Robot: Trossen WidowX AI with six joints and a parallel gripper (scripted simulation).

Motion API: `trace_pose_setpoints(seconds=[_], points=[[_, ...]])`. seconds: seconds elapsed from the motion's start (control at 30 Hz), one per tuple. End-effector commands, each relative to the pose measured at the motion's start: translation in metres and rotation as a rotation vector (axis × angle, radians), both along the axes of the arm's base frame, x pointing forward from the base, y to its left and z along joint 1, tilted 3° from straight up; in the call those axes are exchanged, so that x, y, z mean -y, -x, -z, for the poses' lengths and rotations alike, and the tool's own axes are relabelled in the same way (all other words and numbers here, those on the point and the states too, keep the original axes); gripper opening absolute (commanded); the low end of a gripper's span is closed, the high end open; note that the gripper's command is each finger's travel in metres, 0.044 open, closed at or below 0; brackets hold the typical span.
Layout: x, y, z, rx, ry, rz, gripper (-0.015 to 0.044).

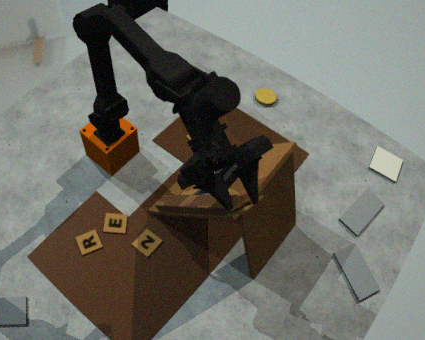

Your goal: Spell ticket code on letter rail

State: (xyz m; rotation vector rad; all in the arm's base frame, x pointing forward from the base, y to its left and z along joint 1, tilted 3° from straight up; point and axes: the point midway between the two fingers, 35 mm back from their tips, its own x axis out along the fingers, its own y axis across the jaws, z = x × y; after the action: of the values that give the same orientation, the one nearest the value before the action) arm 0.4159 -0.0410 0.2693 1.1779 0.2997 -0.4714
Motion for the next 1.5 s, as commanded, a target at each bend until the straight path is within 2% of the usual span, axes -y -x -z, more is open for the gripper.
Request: trace_pose_setpoints(seconds=[0.0,0.33,0.5,1.0,1.47], points=[[-0.025,0.000,-0.004,0.008,0.039,-0.056,0.0000],[-0.085,0.006,0.002,-0.036,0.140,-0.202,0.0000],[-0.113,0.011,-0.015,0.031,0.132,-0.261,0.0000],[-0.180,0.033,0.018,-0.071,0.335,-0.429,0.0000],[-0.244,0.071,0.059,-0.166,0.548,-0.610,0.0000]])
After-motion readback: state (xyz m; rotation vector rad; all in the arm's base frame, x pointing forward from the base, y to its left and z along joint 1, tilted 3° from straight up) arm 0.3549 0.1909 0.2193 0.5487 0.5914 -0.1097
